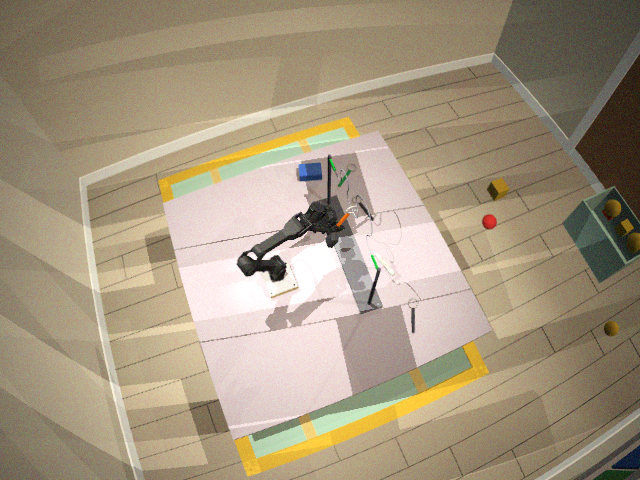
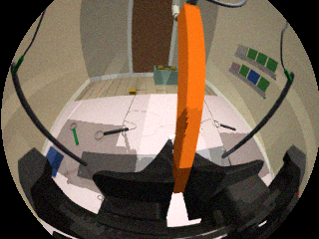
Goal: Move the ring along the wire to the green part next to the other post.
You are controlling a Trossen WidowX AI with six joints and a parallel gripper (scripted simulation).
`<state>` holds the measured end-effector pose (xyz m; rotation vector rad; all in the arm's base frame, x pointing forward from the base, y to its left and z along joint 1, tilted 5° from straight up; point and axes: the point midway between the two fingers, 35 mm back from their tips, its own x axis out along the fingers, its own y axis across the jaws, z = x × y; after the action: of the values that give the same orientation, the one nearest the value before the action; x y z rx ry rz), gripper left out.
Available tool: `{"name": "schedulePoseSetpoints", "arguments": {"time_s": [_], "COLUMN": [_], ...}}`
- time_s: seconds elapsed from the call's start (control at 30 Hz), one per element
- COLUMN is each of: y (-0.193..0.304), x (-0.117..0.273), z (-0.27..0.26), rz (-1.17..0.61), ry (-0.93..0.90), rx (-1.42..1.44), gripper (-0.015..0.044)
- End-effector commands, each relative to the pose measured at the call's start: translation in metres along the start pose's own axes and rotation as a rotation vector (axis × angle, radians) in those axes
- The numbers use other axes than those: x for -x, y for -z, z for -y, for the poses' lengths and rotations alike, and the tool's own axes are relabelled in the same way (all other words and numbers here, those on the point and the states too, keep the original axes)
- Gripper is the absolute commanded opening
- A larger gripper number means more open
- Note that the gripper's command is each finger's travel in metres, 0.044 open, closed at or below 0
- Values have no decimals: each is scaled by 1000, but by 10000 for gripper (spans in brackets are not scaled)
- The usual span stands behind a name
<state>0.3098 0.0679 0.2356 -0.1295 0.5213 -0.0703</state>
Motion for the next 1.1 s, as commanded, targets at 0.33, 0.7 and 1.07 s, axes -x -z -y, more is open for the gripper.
{"name": "schedulePoseSetpoints", "arguments": {"time_s": [0.33,0.7,1.07], "y": [-3,-5,-12], "x": [2,6,14], "z": [-20,-44,-75], "rz": [-3,-15,-35], "ry": [-27,-88,-187], "rx": [-54,-160,-330], "gripper": [-150,-150,-150]}}
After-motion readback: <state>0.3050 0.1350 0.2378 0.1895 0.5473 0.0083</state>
